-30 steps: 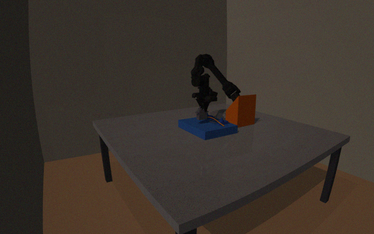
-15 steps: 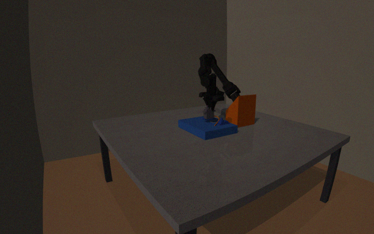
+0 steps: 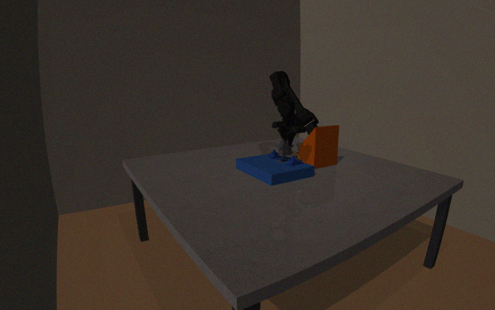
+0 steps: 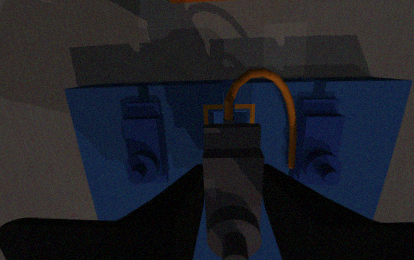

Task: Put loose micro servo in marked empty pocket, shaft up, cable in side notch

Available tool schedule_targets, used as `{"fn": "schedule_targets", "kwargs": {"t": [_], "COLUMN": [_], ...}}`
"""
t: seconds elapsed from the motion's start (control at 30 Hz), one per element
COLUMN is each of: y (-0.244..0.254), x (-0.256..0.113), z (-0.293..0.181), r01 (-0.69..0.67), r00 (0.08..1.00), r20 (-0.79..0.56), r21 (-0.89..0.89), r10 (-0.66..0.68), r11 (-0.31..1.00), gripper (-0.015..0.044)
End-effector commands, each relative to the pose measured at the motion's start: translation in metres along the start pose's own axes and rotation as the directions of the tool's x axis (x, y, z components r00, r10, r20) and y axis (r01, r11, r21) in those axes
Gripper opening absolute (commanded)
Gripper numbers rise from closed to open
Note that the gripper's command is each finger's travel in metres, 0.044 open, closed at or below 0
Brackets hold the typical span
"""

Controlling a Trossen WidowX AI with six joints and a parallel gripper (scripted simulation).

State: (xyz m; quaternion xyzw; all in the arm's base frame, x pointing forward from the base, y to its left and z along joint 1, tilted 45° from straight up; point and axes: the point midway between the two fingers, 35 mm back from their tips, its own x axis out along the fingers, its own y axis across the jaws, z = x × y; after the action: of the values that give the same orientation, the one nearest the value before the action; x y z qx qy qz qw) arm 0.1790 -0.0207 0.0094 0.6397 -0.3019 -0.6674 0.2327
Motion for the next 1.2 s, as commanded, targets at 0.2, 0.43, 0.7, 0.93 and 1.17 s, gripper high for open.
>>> {"fn": "schedule_targets", "kwargs": {"t": [0.2,0.43,0.7,0.93,1.17], "y": [-0.001,-0.001,-0.001,-0.001,-0.001], "x": [0.011,0.018,0.018,0.021,0.027], "z": [0.002,0.001,0.001,0.001,0.001], "r01": [0.007,0.007,0.007,0.006,0.006], "r00": [1.0,1.0,1.0,1.0,1.0], "r20": [-0.007,-0.007,-0.007,-0.007,-0.007], "r21": [0.007,0.007,0.007,0.007,0.007], "r10": [-0.007,-0.007,-0.007,-0.006,-0.006], "r11": [1.0,1.0,1.0,1.0,1.0], "gripper": [0.0,0.0,0.0,0.0,0.0]}}
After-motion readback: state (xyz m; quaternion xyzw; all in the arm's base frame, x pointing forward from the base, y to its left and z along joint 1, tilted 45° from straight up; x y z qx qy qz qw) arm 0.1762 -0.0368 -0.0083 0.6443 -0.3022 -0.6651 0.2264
